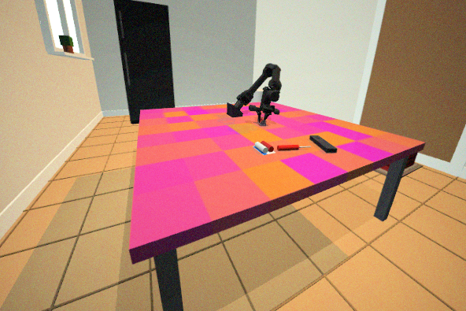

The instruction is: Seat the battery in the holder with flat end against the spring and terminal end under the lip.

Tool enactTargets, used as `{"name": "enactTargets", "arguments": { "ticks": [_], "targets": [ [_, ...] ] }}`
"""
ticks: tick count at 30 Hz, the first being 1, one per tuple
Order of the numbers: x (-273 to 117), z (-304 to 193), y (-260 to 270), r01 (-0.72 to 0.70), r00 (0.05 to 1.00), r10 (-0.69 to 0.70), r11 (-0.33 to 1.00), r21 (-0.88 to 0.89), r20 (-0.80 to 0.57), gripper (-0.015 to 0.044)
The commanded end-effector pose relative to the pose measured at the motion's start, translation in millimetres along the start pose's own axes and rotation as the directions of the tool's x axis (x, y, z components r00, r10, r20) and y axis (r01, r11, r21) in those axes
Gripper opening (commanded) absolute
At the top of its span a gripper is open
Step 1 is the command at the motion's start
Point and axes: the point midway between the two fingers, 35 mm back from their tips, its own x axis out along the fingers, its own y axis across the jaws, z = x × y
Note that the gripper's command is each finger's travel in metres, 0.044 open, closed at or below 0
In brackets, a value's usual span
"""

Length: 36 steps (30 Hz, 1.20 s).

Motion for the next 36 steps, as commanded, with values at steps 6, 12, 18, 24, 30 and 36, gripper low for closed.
{"name": "enactTargets", "arguments": {
  "ticks": [6,12,18,24,30,36],
  "targets": [
    [-0.3,3.6,0.5,0.000,1.000,0.000,1.000,-0.008,0.003,0.0084],
    [0.0,1.3,0.3,0.000,1.000,0.000,1.000,-0.008,-0.001,0.0084],
    [-1.1,4.3,0.5,0.000,1.000,0.000,1.000,-0.008,-0.001,0.0084],
    [-2.6,8.1,0.8,0.000,1.000,0.000,1.000,-0.009,-0.003,0.0084],
    [-2.8,8.5,0.9,0.001,1.000,-0.001,1.000,-0.009,-0.006,0.0084],
    [-2.5,8.6,1.0,0.000,1.000,0.000,1.000,-0.009,-0.009,0.0084]
  ]
}}
